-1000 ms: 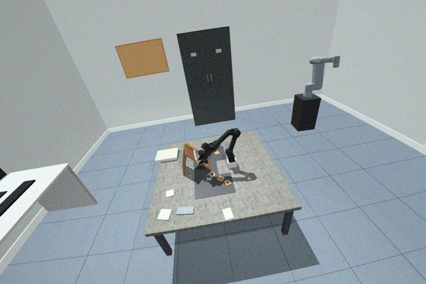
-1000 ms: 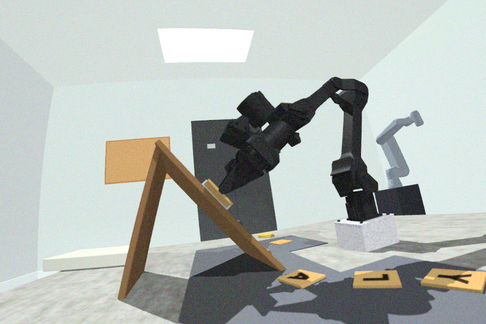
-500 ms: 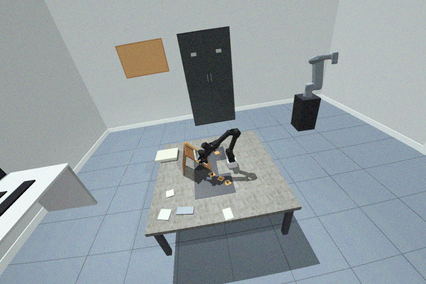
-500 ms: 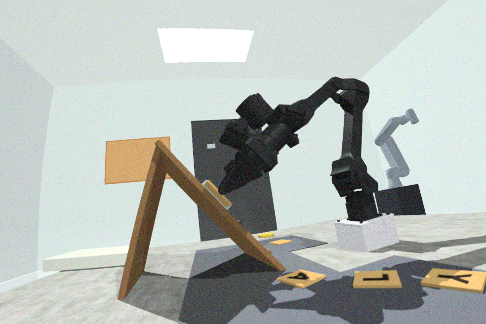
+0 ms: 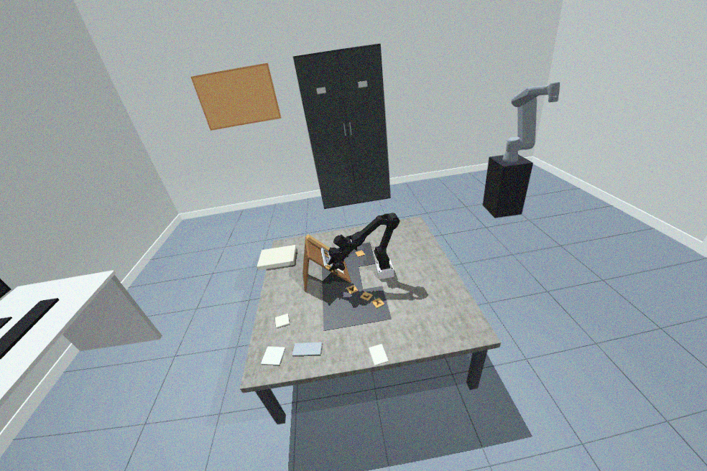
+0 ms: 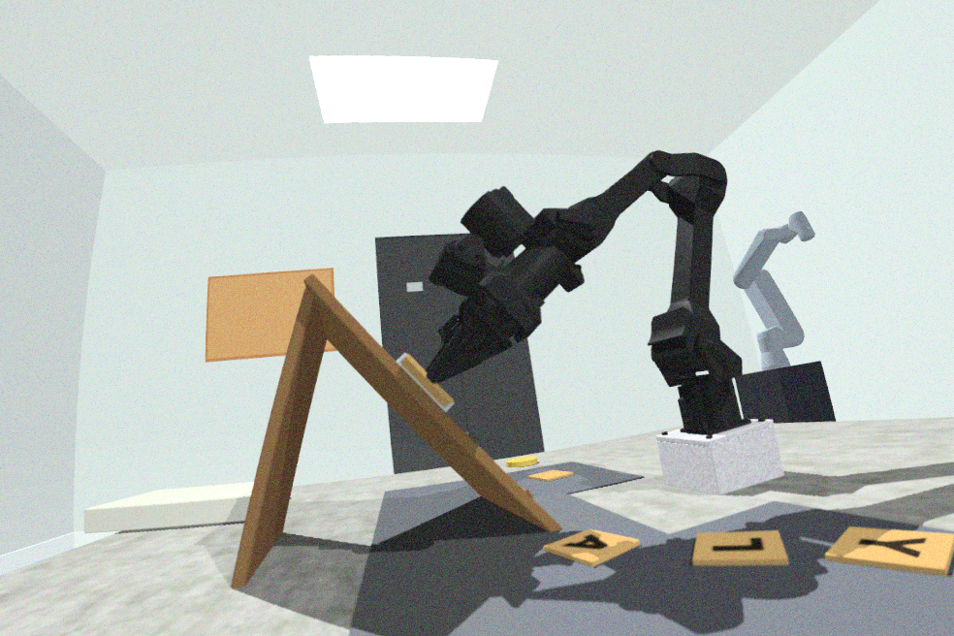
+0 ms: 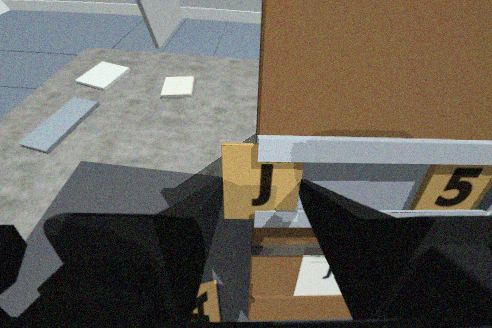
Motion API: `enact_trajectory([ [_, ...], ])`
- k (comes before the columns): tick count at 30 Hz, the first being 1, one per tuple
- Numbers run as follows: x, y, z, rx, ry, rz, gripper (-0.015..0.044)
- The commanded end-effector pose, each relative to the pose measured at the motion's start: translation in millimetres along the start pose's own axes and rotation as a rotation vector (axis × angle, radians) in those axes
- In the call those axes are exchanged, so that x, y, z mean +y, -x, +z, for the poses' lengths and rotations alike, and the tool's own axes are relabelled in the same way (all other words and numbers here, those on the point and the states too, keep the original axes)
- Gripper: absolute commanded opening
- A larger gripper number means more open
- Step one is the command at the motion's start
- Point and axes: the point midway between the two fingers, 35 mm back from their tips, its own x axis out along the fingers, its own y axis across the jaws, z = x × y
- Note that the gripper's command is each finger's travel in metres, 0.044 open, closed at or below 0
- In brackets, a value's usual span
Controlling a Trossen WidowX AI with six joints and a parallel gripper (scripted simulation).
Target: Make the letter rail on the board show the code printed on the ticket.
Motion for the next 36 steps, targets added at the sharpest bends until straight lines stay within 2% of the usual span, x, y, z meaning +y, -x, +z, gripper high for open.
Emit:
enact_trajectory([
  [1,-2.2,-0.1,-0.8,0.001,0.003,0.002,0.0],
  [36,-17.3,-0.2,-0.2,0.001,0.004,0.001,0.0],
])
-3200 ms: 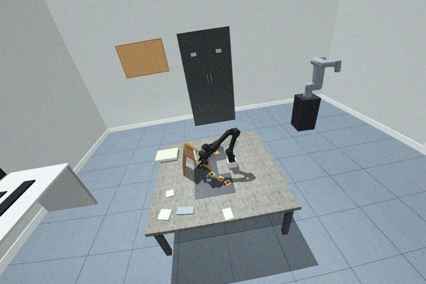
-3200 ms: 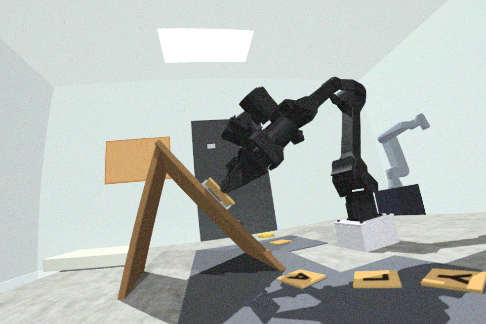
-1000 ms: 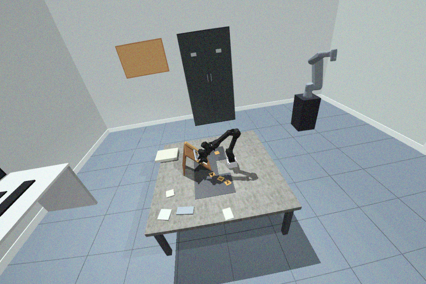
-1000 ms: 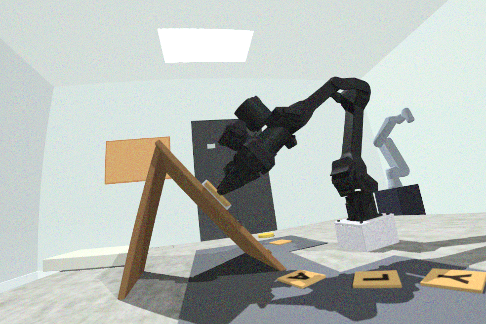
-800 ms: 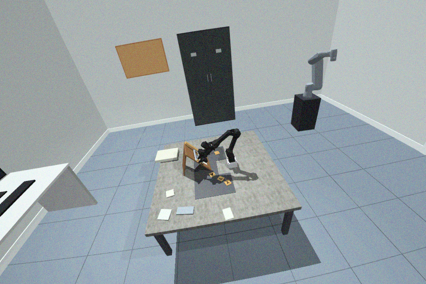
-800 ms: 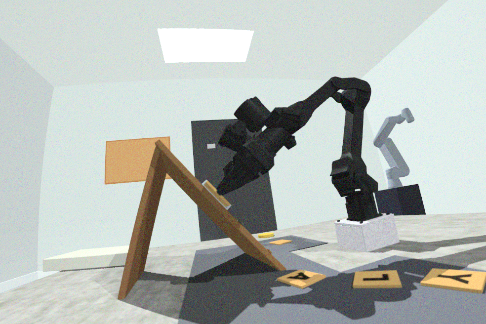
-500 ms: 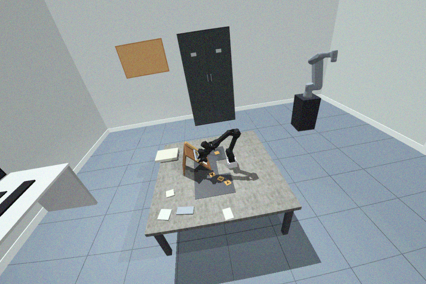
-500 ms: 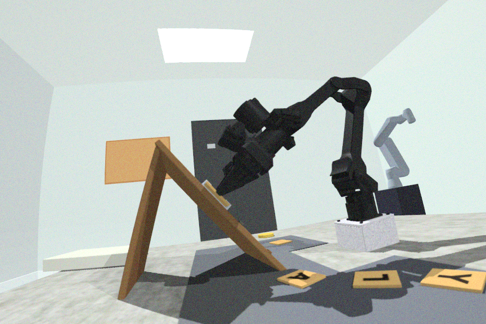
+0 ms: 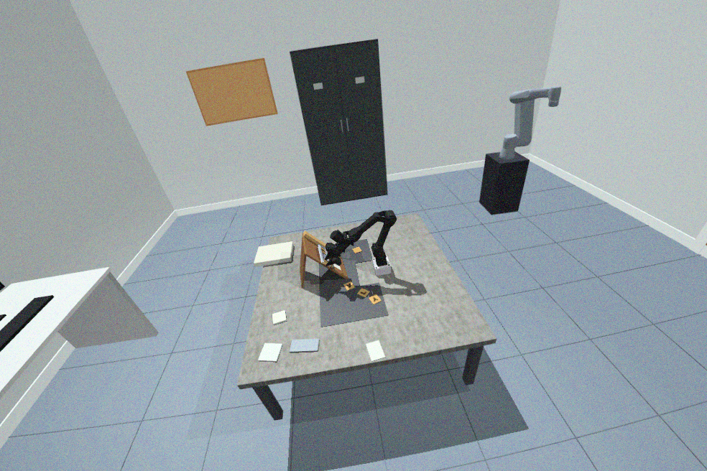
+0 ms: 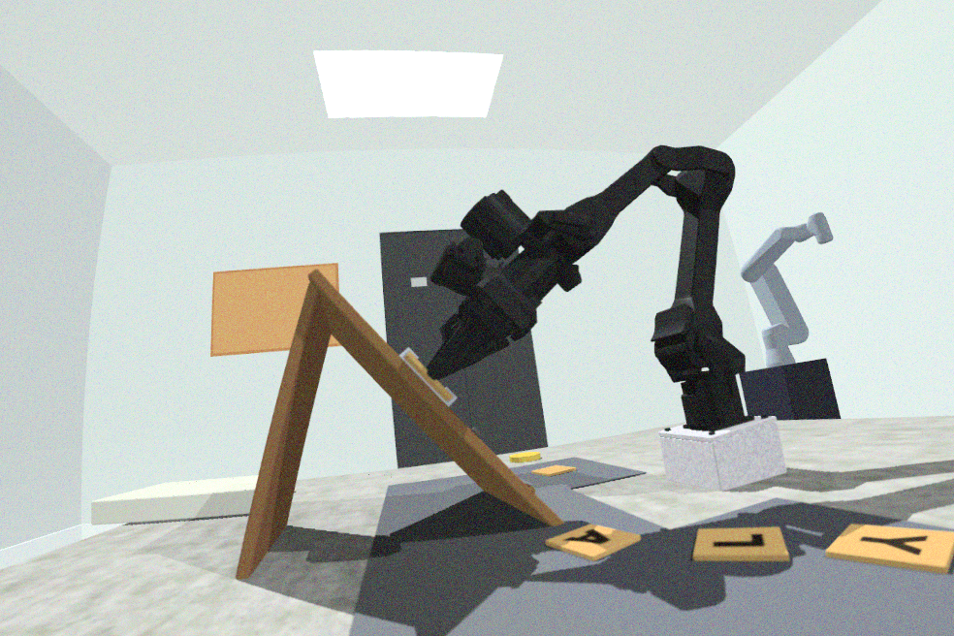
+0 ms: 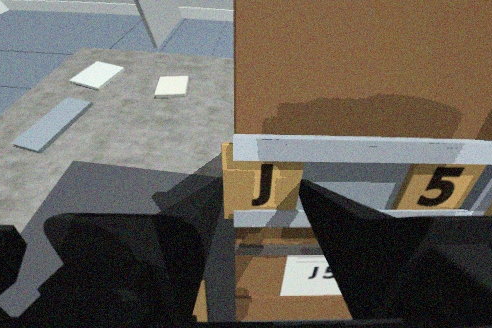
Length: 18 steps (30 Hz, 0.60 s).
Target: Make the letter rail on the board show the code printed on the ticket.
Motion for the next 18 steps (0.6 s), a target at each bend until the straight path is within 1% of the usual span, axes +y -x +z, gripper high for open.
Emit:
enact_trajectory([
  [1,-2.1,0.0,0.2,0.001,0.003,0.002,0.0],
  [18,-10.4,0.1,1.0,0.001,0.004,0.001,0.0],
])
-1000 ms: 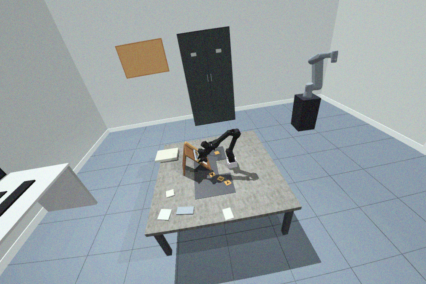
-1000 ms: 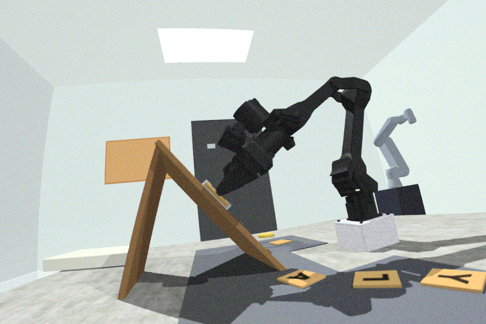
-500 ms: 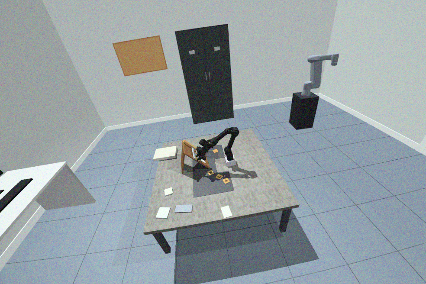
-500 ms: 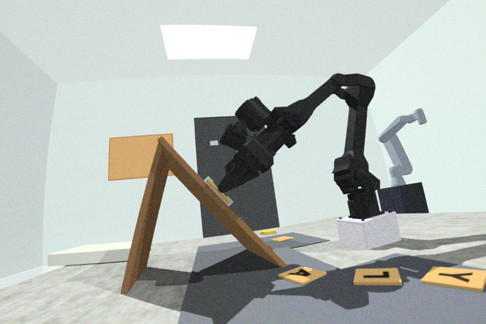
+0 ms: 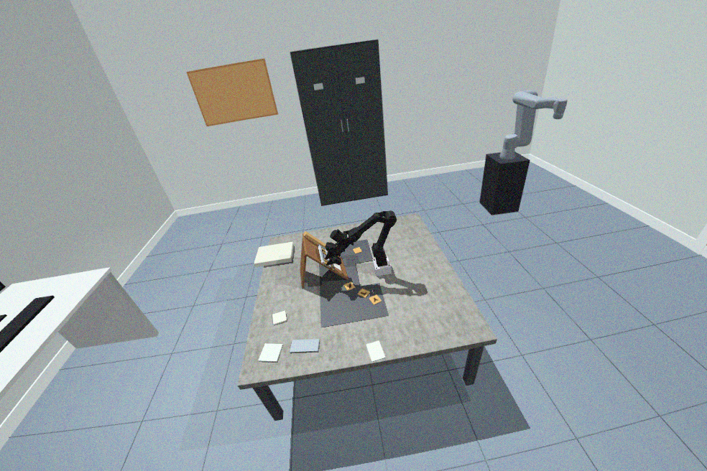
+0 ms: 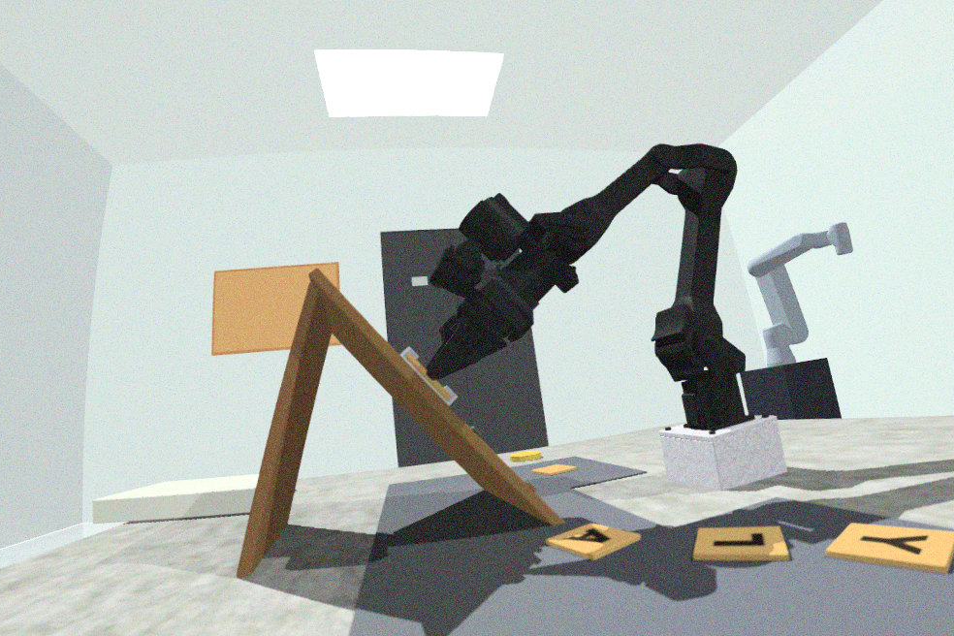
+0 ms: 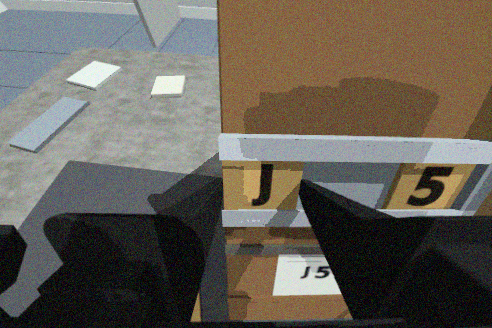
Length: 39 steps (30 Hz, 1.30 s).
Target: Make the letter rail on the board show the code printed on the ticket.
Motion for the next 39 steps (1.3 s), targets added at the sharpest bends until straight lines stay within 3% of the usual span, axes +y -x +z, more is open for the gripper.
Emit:
enact_trajectory([
  [1,-2.2,0.2,1.2,-0.001,0.003,0.002,0.0],
  [39,-21.3,0.2,1.7,-0.001,0.005,0.001,0.0],
])
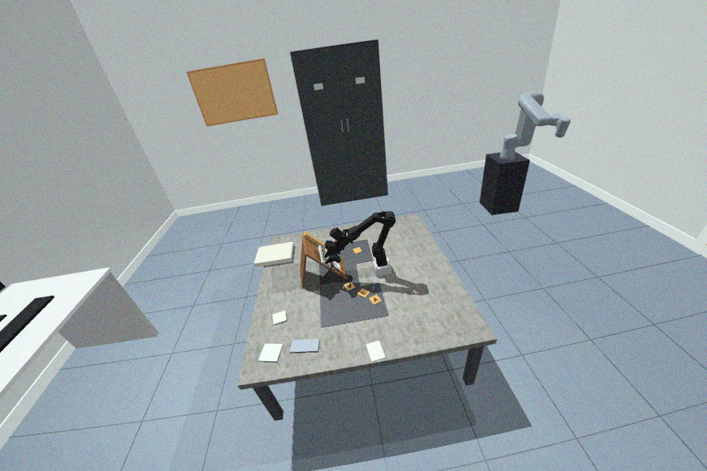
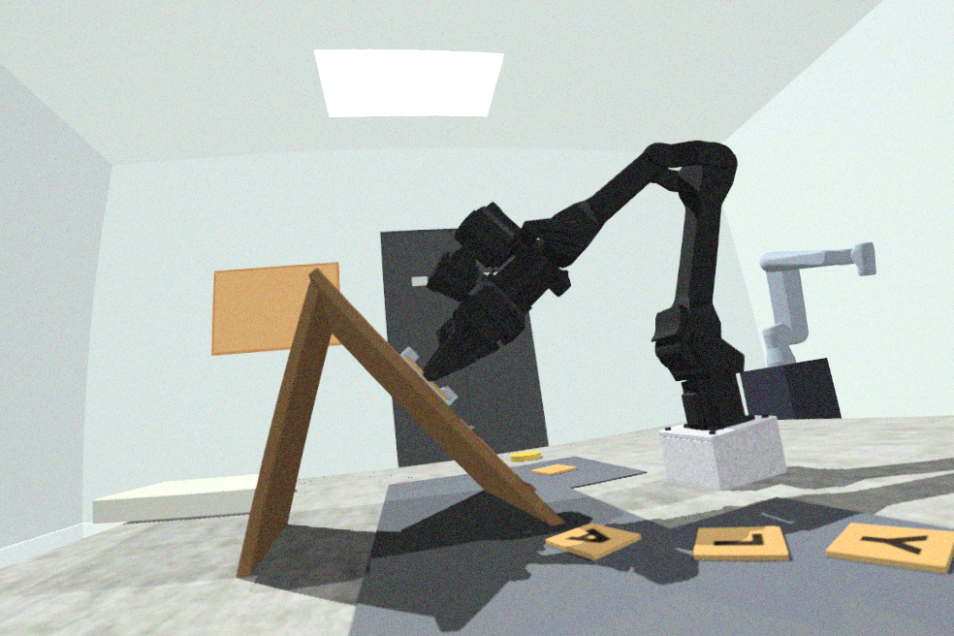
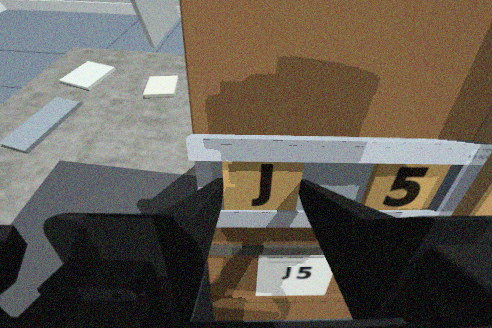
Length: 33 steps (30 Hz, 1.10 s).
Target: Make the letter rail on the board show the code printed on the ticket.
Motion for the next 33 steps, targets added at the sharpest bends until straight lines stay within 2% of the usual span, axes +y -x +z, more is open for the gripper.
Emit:
enact_trajectory([
  [1,-2.3,0.1,0.9,-0.001,0.003,0.002,0.0],
  [33,-19.0,0.1,1.0,-0.001,0.005,0.001,0.0],
])
